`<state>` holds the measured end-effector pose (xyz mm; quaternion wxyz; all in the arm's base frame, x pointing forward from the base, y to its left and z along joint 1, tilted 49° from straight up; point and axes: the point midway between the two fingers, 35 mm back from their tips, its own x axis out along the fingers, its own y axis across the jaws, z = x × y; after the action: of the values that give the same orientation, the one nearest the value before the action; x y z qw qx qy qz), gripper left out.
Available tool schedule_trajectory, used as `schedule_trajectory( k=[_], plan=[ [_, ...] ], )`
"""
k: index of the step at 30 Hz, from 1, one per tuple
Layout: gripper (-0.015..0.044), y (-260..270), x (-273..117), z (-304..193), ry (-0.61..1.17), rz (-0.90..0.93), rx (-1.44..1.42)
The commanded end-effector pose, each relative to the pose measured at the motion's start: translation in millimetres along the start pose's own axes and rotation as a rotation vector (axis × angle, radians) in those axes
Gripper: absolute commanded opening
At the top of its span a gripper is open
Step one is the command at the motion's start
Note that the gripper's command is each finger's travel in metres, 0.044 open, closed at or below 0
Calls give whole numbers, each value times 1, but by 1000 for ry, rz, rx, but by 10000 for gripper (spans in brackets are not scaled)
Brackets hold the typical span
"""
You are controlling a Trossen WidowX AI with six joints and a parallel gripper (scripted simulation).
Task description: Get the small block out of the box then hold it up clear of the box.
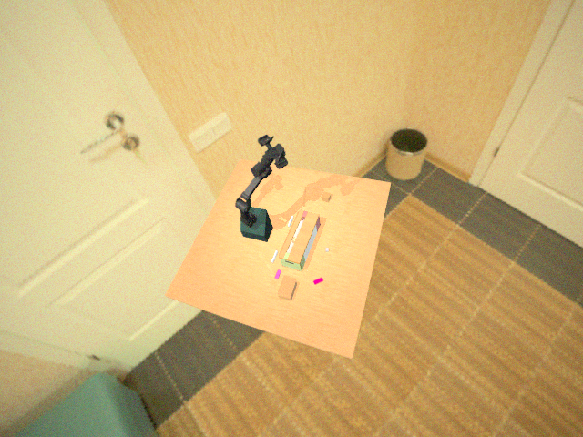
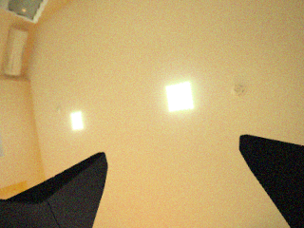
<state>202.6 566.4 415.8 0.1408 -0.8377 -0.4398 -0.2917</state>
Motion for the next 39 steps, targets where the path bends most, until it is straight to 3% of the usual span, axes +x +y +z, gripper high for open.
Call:
schedule_trajectory(
  k=[1, 9, 17, 29, 39],
  plan=[
    [400, 2, 0, 2, -8, 2, -8],
    [400, 100, -12, 67, -367, 76, -361],
    [400, 212, -72, 117, -798, 103, -687],
    [400, 348, -234, 131, -1509, -7, -993],
    [400, 398, -398, 84, -2101, -287, -989]
  ],
)
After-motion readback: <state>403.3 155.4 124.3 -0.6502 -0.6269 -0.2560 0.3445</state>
